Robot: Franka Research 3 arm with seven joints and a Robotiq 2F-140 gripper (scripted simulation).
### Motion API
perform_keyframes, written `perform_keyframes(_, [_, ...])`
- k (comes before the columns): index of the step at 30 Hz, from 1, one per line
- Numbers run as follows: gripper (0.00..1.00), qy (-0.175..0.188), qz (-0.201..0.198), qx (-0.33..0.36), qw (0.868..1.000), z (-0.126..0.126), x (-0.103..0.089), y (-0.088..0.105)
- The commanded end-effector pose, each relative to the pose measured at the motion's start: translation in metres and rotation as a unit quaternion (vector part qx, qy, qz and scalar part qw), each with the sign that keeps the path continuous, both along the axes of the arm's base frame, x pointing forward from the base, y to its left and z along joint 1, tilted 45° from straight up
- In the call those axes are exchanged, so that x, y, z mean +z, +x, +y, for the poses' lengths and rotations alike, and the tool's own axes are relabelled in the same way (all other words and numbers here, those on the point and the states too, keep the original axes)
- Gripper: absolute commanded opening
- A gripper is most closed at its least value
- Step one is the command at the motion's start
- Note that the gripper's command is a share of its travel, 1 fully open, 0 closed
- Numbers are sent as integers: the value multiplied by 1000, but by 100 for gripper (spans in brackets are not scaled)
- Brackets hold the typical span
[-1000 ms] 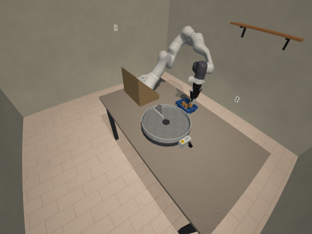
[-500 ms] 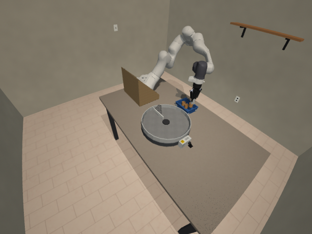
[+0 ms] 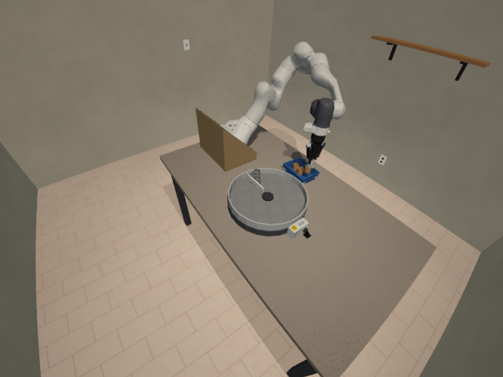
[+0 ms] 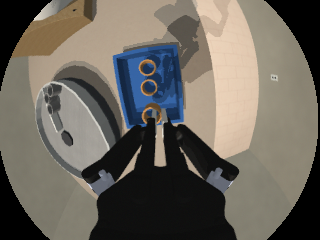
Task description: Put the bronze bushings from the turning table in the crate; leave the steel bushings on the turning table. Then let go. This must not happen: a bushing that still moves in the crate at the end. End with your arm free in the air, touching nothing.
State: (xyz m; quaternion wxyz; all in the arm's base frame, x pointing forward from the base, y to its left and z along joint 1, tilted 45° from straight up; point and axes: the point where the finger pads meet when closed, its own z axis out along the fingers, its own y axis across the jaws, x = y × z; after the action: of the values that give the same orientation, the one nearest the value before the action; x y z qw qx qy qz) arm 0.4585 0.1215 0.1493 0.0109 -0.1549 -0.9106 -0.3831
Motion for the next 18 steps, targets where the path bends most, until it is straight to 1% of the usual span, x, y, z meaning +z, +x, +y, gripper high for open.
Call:
perform_keyframes(1, [0, -1, -1, 1, 1000, 1, -2, 0])
perform_keyframes(18, [0, -1, -1, 1, 1000, 2, -4, -2])
